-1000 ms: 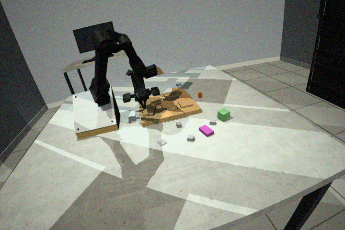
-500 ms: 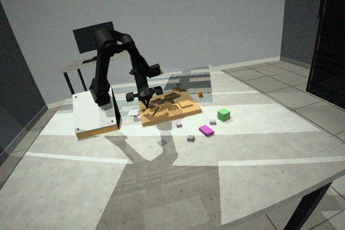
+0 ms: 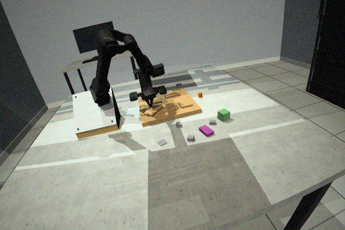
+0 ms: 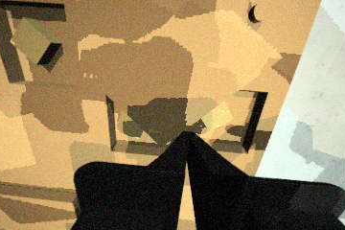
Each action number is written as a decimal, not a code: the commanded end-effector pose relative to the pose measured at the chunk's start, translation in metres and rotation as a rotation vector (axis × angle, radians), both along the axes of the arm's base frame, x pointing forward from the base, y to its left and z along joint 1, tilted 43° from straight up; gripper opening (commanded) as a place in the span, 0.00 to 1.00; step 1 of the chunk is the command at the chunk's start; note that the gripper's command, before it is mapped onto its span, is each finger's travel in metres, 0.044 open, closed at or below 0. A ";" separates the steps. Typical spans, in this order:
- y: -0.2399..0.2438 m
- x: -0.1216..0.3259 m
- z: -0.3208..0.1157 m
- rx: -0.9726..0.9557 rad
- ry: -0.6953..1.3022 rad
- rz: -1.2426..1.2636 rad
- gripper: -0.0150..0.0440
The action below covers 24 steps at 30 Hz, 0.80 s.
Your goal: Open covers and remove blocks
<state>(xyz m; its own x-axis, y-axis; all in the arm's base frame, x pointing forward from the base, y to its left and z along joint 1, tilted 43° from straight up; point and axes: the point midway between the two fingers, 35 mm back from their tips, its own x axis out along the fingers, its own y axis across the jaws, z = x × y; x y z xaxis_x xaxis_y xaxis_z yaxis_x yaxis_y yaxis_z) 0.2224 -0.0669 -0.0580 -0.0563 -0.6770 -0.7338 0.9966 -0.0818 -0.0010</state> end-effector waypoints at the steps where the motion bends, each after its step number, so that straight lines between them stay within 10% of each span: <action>1: -0.001 0.004 0.001 -0.002 0.001 0.002 0.25; 24: -0.012 0.024 0.010 -0.003 0.000 0.002 0.25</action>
<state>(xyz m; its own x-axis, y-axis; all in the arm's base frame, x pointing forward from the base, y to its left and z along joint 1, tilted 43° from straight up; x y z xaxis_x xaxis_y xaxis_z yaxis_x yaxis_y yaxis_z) 0.2431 -0.0766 -0.0504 -0.0562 -0.6770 -0.7338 0.9968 -0.0802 -0.0023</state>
